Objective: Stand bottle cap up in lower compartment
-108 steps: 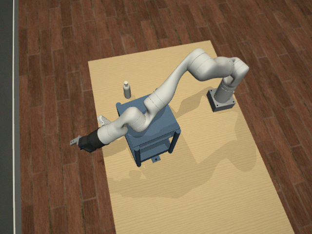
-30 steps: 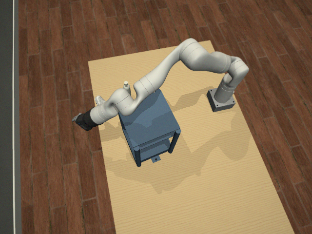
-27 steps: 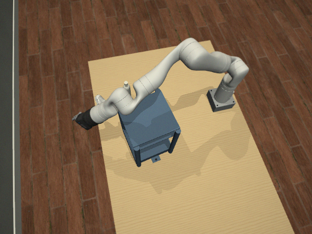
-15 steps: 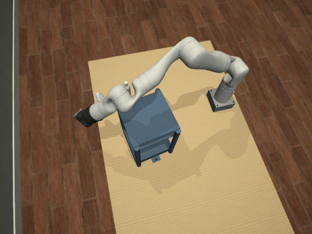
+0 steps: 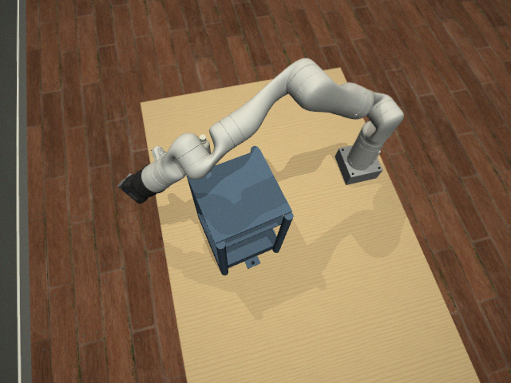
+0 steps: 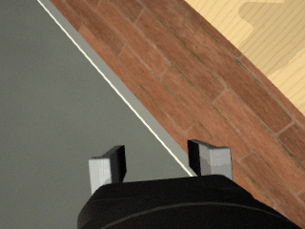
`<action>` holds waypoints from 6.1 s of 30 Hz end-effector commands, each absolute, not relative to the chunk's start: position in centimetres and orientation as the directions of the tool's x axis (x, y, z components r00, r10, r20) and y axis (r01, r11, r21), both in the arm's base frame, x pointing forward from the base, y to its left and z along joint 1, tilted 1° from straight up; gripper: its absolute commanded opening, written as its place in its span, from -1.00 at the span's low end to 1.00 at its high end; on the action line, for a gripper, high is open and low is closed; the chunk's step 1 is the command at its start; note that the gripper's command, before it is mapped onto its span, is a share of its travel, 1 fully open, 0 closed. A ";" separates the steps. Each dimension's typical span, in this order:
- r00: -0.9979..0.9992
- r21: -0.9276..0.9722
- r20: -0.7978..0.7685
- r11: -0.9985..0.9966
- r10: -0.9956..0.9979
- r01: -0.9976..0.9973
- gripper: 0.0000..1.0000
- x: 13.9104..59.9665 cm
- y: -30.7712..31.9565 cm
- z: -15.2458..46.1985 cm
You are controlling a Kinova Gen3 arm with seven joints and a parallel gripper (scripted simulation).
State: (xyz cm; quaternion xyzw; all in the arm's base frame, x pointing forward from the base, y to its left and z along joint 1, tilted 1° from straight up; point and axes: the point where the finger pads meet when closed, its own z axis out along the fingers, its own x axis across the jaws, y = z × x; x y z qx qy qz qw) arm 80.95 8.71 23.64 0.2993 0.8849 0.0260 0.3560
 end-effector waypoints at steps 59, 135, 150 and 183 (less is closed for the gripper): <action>-0.530 0.242 -0.502 0.700 0.683 0.672 1.00 77.6 1.9 24.5; -0.460 0.196 -0.364 0.549 0.810 0.812 1.00 72.5 -4.3 25.7; -0.442 0.185 -0.335 0.518 0.832 0.835 1.00 71.5 -5.4 26.1; -0.408 0.162 -0.282 0.462 0.868 0.872 1.00 69.3 -7.2 26.9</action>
